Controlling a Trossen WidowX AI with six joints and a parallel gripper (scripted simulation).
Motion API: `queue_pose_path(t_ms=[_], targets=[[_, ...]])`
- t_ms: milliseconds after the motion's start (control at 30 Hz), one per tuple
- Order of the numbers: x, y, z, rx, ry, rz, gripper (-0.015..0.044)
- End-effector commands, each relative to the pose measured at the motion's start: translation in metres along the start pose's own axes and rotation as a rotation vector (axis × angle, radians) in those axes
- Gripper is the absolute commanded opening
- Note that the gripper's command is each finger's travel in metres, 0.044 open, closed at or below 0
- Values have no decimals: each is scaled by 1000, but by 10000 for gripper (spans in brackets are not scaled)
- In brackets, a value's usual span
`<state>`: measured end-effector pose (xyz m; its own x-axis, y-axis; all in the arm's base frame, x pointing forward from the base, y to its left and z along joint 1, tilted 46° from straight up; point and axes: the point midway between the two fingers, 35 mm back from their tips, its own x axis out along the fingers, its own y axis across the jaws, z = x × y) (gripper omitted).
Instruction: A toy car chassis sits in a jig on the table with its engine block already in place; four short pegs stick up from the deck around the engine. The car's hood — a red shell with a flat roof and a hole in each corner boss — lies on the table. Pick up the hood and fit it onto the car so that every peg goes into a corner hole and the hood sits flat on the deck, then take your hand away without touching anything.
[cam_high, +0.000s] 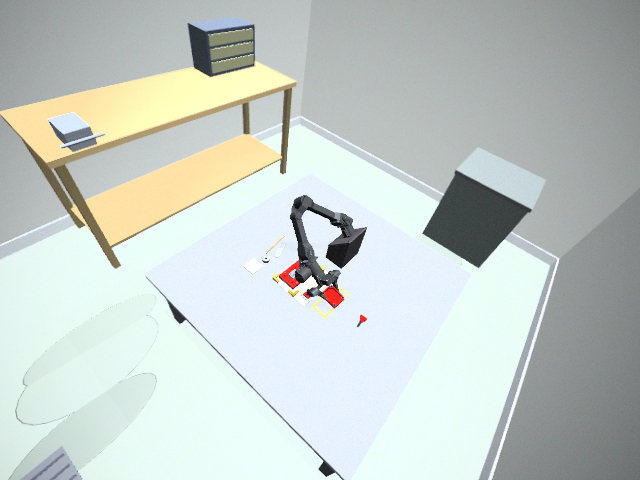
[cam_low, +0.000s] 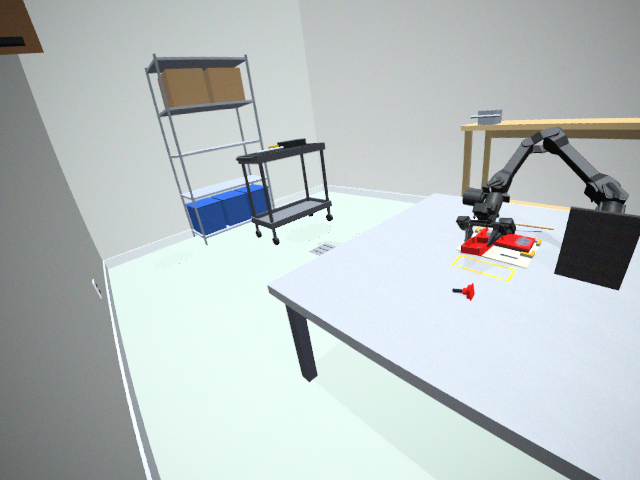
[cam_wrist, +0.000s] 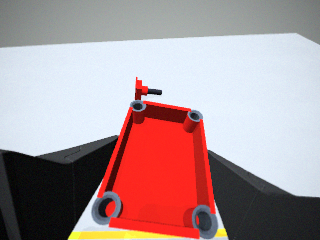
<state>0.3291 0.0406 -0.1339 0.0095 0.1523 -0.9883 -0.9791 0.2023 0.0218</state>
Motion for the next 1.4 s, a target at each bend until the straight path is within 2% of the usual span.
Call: queue_pose_path(t_ms=[0,1367], targets=[[0,-2,0,115,-2,-1,0],[0,-3,0,1259,-3,0,0]])
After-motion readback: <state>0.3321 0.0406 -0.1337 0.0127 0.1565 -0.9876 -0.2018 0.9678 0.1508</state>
